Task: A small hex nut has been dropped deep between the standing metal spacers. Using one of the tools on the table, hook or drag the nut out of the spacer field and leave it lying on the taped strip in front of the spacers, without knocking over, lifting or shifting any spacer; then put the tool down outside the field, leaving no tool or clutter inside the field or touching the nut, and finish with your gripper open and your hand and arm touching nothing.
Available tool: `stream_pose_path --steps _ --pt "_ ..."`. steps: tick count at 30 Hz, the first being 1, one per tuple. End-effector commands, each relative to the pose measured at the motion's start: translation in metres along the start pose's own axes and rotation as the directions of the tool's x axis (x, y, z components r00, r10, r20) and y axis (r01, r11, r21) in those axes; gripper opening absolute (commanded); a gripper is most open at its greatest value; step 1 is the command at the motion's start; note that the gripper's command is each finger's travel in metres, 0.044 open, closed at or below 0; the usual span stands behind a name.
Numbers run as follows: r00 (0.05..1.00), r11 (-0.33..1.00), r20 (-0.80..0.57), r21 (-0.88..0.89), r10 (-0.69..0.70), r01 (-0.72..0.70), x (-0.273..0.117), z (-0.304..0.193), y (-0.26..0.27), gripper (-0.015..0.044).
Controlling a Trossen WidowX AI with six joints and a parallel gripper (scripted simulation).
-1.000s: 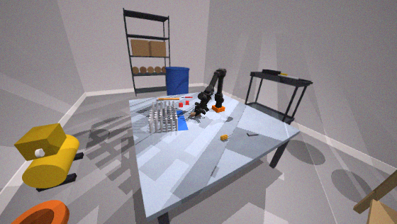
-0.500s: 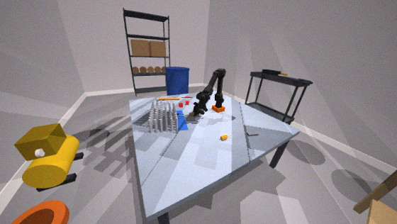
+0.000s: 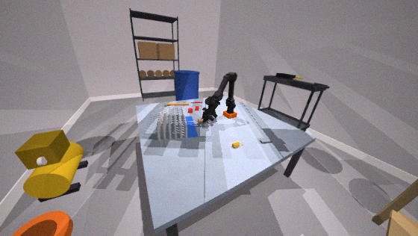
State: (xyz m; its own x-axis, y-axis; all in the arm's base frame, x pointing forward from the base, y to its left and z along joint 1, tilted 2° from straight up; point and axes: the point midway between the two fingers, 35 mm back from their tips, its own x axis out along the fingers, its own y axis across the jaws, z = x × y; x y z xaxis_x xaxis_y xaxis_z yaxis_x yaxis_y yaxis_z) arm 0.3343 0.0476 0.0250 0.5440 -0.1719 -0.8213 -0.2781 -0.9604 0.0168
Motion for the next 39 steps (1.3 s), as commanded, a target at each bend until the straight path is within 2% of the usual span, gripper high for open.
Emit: stream_pose_path --steps 1,39 --pt "1.0 1.0 -0.014 0.001 -0.008 0.008 0.001 -0.008 -0.002 0.0" --pt "1.0 1.0 -0.017 0.001 -0.008 0.008 0.015 -0.032 -0.002 0.0"
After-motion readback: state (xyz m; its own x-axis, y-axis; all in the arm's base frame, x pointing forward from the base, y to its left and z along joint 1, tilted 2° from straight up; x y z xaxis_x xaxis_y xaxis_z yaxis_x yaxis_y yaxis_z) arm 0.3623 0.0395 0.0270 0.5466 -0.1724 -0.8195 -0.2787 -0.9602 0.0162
